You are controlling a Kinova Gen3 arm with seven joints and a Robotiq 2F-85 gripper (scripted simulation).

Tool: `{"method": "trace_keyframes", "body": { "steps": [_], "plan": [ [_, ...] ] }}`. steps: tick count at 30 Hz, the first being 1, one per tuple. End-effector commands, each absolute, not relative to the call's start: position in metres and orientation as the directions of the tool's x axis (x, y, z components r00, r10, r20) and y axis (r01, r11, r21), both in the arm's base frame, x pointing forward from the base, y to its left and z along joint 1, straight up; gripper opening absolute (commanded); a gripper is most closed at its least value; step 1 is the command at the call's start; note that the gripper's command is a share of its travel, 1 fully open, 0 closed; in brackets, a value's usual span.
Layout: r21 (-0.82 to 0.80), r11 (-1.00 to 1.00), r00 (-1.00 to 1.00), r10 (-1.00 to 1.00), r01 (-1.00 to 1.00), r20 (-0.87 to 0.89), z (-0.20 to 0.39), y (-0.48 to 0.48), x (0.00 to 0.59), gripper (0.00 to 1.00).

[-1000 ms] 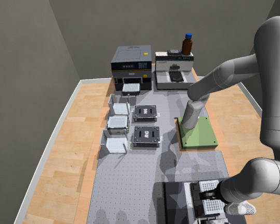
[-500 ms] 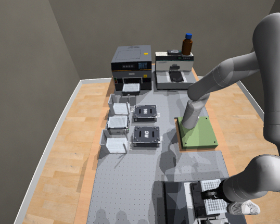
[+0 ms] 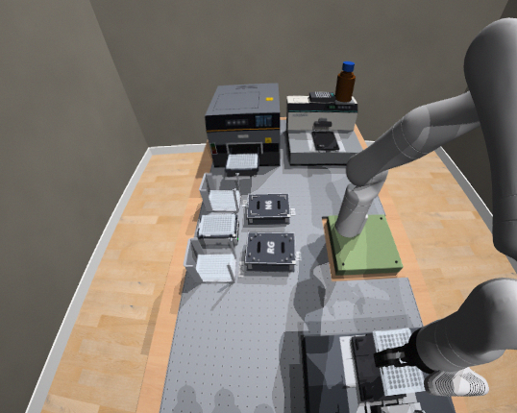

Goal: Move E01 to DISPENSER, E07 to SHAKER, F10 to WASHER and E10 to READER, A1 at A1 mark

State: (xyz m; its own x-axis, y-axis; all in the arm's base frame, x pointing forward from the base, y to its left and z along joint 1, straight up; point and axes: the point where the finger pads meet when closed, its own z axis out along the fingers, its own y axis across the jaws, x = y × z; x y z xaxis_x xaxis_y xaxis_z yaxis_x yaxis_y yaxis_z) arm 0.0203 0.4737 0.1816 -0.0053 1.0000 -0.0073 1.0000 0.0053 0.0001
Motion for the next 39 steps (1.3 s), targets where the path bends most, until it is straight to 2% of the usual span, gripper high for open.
{"method": "trace_keyframes", "body": {
  "steps": [1,13,39],
  "plan": [
    [0.0,0.005,-0.005,1.0,1.0,-0.005,0.185,0.474,0.02,0.94],
    [0.0,0.029,-0.029,1.0,1.0,-0.005,0.188,0.467,0.02,0.94],
    [-0.002,0.264,-0.264,0.965,0.965,-0.006,0.188,0.387,0.022,0.94]
  ]
}}
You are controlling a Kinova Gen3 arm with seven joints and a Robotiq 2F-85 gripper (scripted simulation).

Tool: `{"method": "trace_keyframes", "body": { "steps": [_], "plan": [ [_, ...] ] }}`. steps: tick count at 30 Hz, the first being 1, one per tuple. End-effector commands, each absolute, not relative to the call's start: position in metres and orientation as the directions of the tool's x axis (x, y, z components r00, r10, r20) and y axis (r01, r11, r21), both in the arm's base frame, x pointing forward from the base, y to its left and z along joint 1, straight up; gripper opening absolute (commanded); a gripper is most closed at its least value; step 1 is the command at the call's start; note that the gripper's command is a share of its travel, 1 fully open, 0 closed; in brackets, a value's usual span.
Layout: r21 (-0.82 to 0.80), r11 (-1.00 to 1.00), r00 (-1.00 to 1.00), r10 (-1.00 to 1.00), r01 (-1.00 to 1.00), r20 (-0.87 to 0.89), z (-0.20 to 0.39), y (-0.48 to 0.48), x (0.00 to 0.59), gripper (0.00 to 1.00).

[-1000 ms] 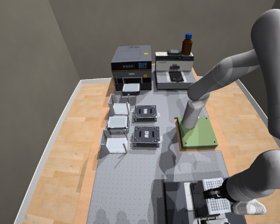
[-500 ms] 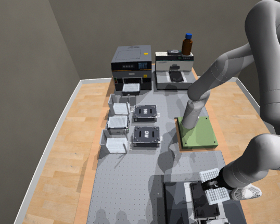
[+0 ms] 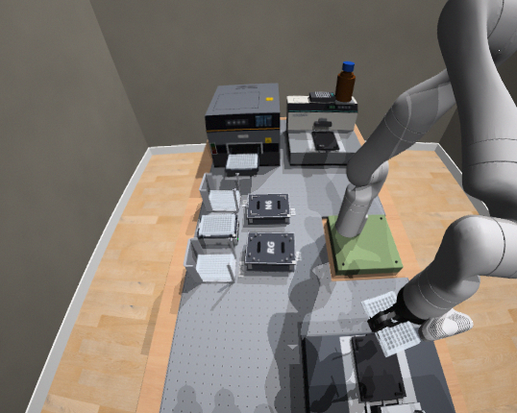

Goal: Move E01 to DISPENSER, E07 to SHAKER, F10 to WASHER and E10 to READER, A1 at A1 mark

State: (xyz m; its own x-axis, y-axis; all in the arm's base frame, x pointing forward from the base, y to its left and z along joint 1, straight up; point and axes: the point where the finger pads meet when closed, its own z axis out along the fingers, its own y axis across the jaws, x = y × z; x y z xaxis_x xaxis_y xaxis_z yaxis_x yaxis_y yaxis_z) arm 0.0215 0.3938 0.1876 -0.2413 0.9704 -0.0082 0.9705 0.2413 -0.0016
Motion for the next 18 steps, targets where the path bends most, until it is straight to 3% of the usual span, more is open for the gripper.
{"method": "trace_keyframes", "body": {
  "steps": [1,18],
  "plan": [
    [-0.002,0.275,-0.275,0.961,0.961,-0.006,0.188,0.384,0.022,0.94],
    [-0.002,0.389,-0.389,0.921,0.921,-0.005,0.189,0.335,0.027,0.94]
  ]
}}
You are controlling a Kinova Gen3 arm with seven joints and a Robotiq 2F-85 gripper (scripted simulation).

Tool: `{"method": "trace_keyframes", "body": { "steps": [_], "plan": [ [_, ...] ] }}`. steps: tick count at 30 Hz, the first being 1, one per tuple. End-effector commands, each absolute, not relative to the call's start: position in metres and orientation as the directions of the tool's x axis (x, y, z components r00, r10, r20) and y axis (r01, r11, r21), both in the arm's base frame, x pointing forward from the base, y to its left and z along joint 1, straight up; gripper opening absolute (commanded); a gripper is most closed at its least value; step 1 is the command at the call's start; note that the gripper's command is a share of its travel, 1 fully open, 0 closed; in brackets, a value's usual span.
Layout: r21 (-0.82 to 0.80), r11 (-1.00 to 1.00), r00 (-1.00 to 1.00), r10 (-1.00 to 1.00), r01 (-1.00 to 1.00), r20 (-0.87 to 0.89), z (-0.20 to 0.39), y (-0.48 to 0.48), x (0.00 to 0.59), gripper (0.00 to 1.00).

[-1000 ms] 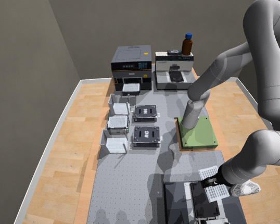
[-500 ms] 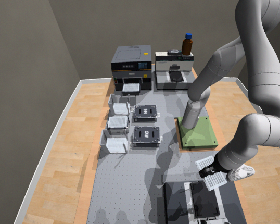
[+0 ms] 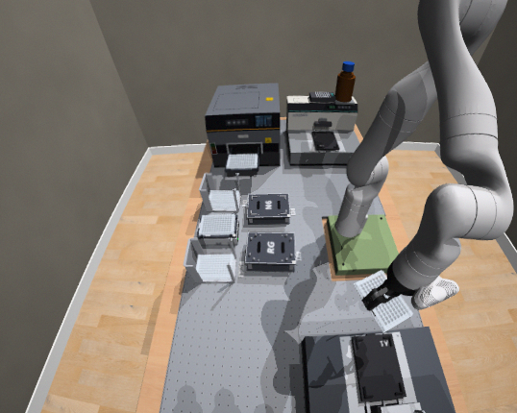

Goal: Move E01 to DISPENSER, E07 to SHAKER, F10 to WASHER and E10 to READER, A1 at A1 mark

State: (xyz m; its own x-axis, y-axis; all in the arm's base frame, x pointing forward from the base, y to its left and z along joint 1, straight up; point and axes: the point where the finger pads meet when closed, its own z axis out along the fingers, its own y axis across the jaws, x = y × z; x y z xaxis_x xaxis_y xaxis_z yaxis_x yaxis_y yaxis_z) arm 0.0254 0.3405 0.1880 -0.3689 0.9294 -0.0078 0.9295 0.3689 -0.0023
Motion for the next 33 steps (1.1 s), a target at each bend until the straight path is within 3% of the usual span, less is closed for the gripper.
{"method": "trace_keyframes", "body": {
  "steps": [1,33],
  "plan": [
    [-0.002,0.4,-0.4,0.916,0.916,-0.005,0.189,0.331,0.027,0.94],
    [-0.003,0.609,-0.609,0.793,0.793,-0.005,0.189,0.277,0.092,0.94]
  ]
}}
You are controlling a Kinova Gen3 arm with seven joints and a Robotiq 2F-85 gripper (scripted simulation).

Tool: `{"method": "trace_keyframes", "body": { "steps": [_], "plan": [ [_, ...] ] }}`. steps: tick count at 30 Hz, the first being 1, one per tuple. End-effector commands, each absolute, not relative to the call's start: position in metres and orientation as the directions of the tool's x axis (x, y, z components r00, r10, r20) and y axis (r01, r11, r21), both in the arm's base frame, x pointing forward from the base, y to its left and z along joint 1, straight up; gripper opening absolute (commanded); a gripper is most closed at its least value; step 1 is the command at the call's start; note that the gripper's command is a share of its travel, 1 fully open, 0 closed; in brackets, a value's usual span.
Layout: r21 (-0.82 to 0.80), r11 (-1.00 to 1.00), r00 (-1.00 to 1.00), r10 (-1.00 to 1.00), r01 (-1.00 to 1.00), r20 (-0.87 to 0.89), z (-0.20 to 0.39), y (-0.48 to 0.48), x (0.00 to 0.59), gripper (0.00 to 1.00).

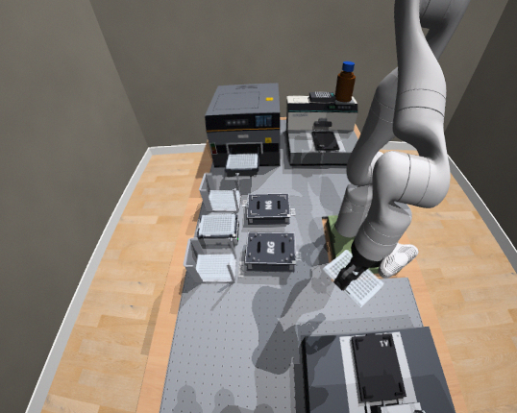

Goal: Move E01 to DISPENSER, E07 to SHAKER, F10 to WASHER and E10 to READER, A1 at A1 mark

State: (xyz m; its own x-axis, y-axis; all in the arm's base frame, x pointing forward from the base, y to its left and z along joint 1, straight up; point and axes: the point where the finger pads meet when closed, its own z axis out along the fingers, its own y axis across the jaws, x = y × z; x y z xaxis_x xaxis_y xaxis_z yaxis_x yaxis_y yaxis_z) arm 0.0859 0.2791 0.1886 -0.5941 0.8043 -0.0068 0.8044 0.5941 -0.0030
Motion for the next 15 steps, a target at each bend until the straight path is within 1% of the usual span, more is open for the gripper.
{"method": "trace_keyframes", "body": {
  "steps": [1,15],
  "plan": [
    [-0.004,0.618,-0.618,0.786,0.786,-0.005,0.189,0.276,0.095,0.94],
    [-0.004,0.709,-0.709,0.705,0.705,-0.005,0.189,0.261,0.132,0.94]
  ]
}}
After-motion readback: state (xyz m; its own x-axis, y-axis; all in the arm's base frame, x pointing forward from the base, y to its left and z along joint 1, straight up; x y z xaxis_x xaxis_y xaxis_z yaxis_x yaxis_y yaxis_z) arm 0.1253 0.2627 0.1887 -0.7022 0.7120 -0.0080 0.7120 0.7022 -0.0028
